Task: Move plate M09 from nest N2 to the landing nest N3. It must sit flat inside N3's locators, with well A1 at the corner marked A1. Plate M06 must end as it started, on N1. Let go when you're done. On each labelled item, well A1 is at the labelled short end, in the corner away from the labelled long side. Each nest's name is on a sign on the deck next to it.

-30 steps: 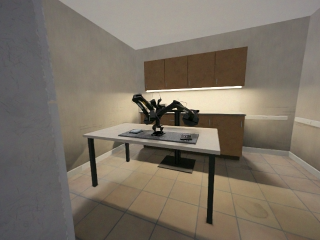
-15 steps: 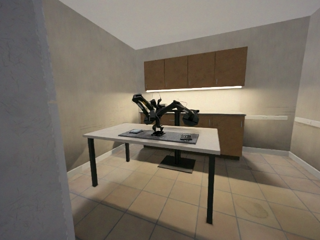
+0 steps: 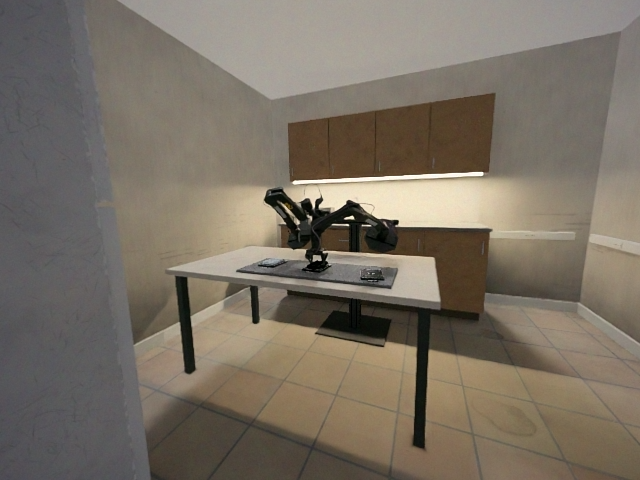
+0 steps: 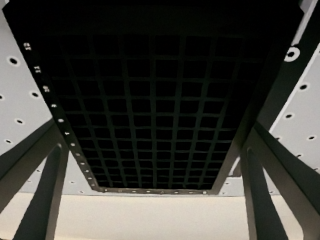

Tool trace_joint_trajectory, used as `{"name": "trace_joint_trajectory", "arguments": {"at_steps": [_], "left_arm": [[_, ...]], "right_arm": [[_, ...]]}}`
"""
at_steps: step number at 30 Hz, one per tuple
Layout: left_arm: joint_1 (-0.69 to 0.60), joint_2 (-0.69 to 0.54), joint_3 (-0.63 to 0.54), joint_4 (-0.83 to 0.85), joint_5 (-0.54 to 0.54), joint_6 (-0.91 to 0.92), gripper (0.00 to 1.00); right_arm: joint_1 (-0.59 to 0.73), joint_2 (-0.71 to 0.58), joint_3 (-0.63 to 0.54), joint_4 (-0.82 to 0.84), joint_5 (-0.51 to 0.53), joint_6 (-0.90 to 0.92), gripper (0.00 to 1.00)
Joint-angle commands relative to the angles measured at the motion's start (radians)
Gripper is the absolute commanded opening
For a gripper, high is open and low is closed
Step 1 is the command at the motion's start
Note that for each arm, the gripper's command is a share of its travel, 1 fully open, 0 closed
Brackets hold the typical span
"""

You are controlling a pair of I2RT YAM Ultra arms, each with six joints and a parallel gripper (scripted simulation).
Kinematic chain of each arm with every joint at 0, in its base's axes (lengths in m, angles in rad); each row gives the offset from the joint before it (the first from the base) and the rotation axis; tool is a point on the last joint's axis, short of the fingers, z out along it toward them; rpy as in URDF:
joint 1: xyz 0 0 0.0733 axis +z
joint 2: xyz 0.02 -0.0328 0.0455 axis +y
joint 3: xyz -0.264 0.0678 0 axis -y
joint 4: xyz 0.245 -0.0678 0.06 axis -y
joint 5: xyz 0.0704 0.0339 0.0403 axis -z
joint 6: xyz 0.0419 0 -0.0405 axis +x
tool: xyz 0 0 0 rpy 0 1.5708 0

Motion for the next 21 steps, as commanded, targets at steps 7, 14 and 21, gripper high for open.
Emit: {"name": "trace_joint_trajectory", "arguments": {"at_steps": [7, 14, 21], "left_arm": [[-0.029, -0.006, 0.024, -0.012, -0.007, -0.006, 0.8], [-0.022, -0.005, 0.014, -0.005, -0.002, -0.002, 0.8], [-0.039, -0.024, 0.003, 0.022, -0.011, -0.02, 0.8]], "right_arm": [[0.009, 0.018, -0.008, 0.01, -0.003, -0.005, 1.0], [0.009, 0.018, -0.008, 0.01, -0.003, -0.005, 1.0], [0.009, 0.018, -0.008, 0.01, -0.003, -0.005, 1.0]]}}
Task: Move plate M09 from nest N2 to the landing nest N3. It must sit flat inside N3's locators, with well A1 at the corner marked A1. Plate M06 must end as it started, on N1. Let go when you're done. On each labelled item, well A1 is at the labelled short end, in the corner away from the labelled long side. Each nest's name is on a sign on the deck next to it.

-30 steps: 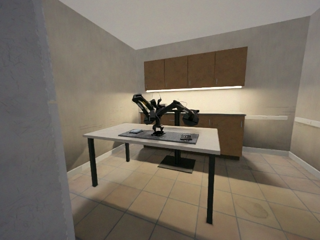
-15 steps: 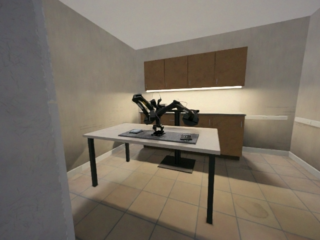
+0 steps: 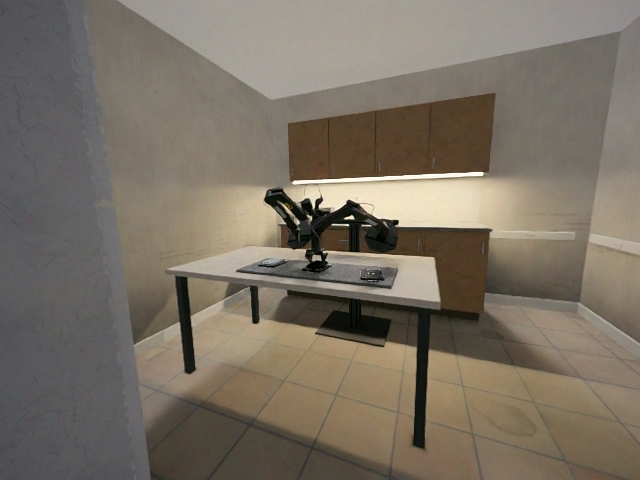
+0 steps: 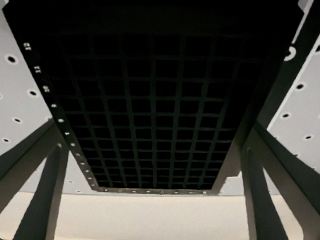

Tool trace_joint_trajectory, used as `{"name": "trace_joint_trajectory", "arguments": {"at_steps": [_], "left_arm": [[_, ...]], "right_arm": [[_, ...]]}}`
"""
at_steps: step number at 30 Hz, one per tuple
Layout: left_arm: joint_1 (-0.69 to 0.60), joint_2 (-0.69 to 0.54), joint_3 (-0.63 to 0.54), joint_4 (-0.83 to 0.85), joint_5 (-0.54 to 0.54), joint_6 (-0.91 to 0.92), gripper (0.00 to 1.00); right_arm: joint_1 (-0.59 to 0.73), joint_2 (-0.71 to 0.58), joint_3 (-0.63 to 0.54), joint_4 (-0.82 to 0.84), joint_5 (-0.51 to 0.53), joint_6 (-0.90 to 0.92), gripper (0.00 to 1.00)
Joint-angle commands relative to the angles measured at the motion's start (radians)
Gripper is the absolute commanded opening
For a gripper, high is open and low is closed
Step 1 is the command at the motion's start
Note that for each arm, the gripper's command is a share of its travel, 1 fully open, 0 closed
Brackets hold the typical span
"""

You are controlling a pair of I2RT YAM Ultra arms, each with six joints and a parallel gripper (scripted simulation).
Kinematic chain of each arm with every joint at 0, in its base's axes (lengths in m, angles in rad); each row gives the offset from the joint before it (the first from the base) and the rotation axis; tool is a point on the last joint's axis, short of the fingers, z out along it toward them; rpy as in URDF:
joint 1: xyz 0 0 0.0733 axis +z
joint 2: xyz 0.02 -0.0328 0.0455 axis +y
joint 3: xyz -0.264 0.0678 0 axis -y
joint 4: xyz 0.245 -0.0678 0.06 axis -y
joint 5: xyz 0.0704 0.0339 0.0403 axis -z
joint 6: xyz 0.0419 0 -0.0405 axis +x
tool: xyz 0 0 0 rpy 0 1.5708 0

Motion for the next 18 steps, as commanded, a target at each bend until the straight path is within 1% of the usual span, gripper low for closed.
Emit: {"name": "trace_joint_trajectory", "arguments": {"at_steps": [1, 7, 18], "left_arm": [[-0.039, -0.025, -0.006, 0.021, -0.011, -0.013, 0.8], [-0.049, -0.031, -0.02, 0.017, -0.012, -0.011, 0.8], [-0.043, -0.022, -0.009, 0.012, -0.003, -0.008, 0.8]], "right_arm": [[0.009, 0.018, -0.008, 0.01, -0.003, -0.005, 1.0], [0.009, 0.018, -0.008, 0.01, -0.003, -0.005, 1.0], [0.009, 0.018, -0.008, 0.01, -0.003, -0.005, 1.0]]}}
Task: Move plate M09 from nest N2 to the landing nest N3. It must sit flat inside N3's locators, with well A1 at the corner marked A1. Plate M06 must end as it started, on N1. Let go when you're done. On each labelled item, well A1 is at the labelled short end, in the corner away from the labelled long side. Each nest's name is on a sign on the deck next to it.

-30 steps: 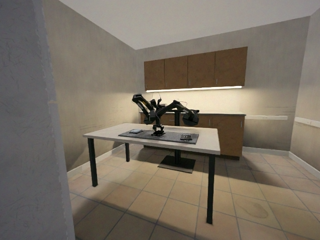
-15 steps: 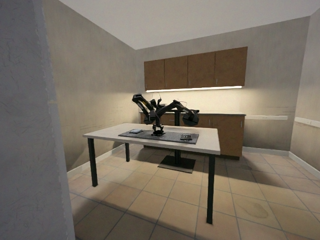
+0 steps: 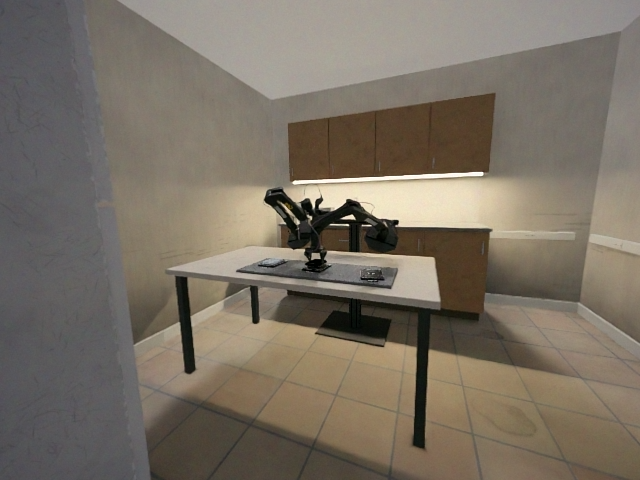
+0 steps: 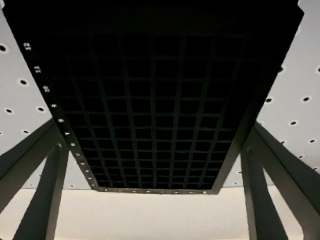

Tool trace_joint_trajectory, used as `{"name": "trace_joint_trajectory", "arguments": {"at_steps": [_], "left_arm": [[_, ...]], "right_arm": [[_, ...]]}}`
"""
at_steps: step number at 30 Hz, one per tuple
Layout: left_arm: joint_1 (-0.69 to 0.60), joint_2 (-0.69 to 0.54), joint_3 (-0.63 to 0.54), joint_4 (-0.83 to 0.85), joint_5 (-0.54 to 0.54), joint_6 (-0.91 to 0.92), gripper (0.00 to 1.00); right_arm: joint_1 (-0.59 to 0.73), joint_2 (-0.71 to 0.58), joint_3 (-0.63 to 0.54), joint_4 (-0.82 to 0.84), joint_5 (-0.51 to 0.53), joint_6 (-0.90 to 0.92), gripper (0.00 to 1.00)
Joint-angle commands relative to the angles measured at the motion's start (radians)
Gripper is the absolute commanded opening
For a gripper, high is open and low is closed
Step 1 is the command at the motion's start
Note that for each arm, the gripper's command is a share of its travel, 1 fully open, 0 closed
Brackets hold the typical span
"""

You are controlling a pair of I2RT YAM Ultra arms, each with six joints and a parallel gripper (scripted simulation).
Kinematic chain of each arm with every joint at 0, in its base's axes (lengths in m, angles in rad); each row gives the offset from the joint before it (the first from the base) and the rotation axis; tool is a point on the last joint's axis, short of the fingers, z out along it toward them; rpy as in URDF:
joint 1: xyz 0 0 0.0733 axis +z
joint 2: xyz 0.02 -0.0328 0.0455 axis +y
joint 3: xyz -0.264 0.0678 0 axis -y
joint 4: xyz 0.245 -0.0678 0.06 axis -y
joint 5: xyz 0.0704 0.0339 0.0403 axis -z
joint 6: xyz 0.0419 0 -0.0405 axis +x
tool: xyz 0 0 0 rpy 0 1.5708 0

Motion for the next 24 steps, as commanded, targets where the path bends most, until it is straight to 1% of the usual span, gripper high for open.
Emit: {"name": "trace_joint_trajectory", "arguments": {"at_steps": [1, 9, 15, 21, 24], "left_arm": [[-0.019, -0.012, -0.001, 0.002, -0.004, -0.001, 0.8], [-0.006, -0.008, -0.011, 0.008, -0.002, 0.0, 0.8], [-0.001, -0.018, -0.034, 0.056, -0.014, 0.026, 0.8], [0.029, 0.018, -0.055, 0.11, -0.015, 0.056, 0.8], [0.039, 0.033, -0.021, 0.092, 0.002, 0.06, 0.8]], "right_arm": [[0.009, 0.018, -0.008, 0.01, -0.003, -0.005, 1.0], [0.009, 0.018, -0.008, 0.01, -0.003, -0.005, 1.0], [0.009, 0.018, -0.008, 0.01, -0.003, -0.005, 1.0], [0.009, 0.018, -0.008, 0.01, -0.003, -0.005, 1.0], [0.009, 0.018, -0.008, 0.01, -0.003, -0.005, 1.0]]}}
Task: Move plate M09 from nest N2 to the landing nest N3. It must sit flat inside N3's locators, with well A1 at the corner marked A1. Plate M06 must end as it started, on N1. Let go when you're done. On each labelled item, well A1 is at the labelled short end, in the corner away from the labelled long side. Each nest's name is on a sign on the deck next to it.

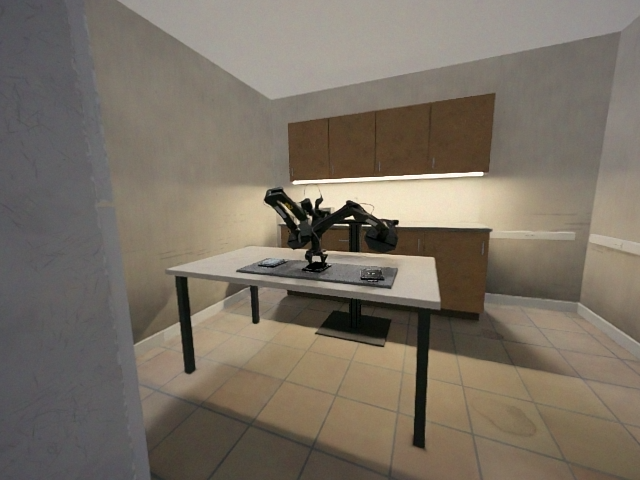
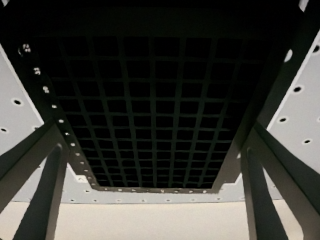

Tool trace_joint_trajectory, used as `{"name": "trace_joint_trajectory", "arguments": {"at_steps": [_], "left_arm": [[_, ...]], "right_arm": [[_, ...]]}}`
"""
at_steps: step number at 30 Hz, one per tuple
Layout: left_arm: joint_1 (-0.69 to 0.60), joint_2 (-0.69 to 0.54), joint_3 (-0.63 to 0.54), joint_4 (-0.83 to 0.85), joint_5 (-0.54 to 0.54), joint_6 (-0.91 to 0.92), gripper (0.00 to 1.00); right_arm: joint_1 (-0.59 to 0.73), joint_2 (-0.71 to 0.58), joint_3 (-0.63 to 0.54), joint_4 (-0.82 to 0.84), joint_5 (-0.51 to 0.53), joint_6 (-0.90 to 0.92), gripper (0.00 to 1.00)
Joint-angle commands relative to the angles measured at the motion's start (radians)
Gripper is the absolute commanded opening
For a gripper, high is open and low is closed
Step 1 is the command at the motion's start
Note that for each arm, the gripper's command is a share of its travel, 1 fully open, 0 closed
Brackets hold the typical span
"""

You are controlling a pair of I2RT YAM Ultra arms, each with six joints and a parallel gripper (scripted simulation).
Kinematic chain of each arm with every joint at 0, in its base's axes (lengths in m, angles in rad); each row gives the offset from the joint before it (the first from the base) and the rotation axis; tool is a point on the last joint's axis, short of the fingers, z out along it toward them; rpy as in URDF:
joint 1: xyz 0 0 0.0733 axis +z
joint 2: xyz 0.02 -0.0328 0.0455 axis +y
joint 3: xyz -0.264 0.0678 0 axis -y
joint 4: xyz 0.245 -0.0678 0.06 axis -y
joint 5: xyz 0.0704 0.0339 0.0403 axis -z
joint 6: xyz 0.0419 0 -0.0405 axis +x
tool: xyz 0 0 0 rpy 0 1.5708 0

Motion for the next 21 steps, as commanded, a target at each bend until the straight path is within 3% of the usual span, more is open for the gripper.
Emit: {"name": "trace_joint_trajectory", "arguments": {"at_steps": [1, 19, 21], "left_arm": [[0.01, 0.027, 0.016, 0.03, -0.004, 0.02, 0.8], [-0.009, 0.004, 0.024, -0.021, -0.018, -0.015, 0.8], [-0.006, 0.005, 0.015, -0.009, -0.009, -0.009, 1.0]], "right_arm": [[0.009, 0.018, -0.008, 0.01, -0.003, -0.005, 1.0], [0.009, 0.018, -0.008, 0.01, -0.003, -0.005, 1.0], [0.009, 0.018, -0.008, 0.01, -0.003, -0.005, 1.0]]}}
